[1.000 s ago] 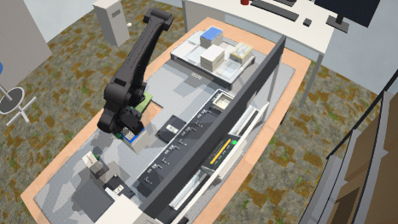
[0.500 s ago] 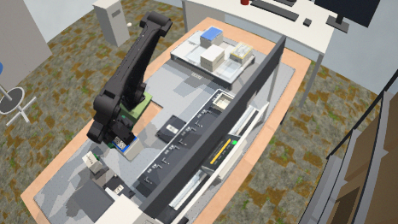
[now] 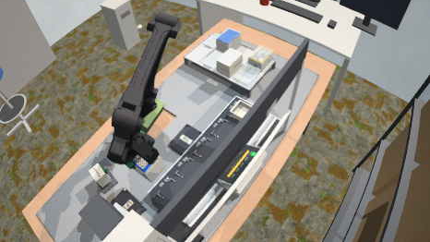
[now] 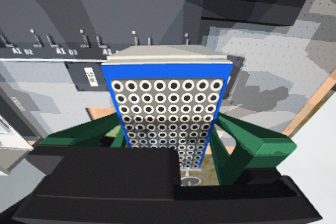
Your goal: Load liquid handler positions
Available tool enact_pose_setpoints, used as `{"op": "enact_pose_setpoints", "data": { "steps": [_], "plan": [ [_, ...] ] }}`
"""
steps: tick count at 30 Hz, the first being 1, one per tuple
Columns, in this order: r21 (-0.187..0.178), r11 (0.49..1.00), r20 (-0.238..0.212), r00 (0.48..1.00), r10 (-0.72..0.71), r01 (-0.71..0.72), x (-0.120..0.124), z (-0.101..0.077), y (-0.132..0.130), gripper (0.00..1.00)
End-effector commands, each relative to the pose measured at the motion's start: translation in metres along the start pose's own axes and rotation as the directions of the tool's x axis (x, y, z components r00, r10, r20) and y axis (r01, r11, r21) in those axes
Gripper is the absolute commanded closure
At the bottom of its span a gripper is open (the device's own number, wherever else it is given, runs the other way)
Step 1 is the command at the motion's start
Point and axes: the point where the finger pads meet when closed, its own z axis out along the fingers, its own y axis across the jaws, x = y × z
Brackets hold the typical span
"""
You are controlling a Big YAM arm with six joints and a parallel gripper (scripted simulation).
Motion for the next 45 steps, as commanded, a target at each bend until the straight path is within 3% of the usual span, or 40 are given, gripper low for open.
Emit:
{"op": "enact_pose_setpoints", "data": {
  "steps": [1, 23, 25, 27, 29, 32, 35, 36, 45],
  "plan": [
    [0.052, 0.999, 0.029, 0.999, 0.015, -0.016, -0.028, -0.019, -0.013, 1.0],
    [0.038, 0.999, 0.036, 0.999, 0.021, -0.022, -0.13, -0.019, -0.01, 1.0],
    [0.037, 0.999, 0.037, 0.999, 0.021, -0.022, -0.131, -0.019, -0.01, 1.0],
    [0.031, 0.998, 0.022, 0.998, 0.055, -0.055, -0.108, -0.014, -0.005, 1.0],
    [0.058, 0.997, 0.05, 0.998, 0.039, -0.042, -0.121, -0.03, -0.009, 1.0],
    [0.063, 0.997, 0.054, 0.998, 0.036, -0.039, -0.122, -0.033, -0.01, 1.0],
    [0.046, 0.999, 0.046, 0.999, 0.015, -0.017, -0.129, -0.026, -0.004, 1.0],
    [0.033, 0.999, 0.031, 0.999, 0.026, -0.027, -0.12, -0.017, -0.007, 1.0],
    [0.033, 0.999, 0.031, 0.999, 0.026, -0.027, -0.12, -0.017, -0.007, 1.0]
  ]
}}
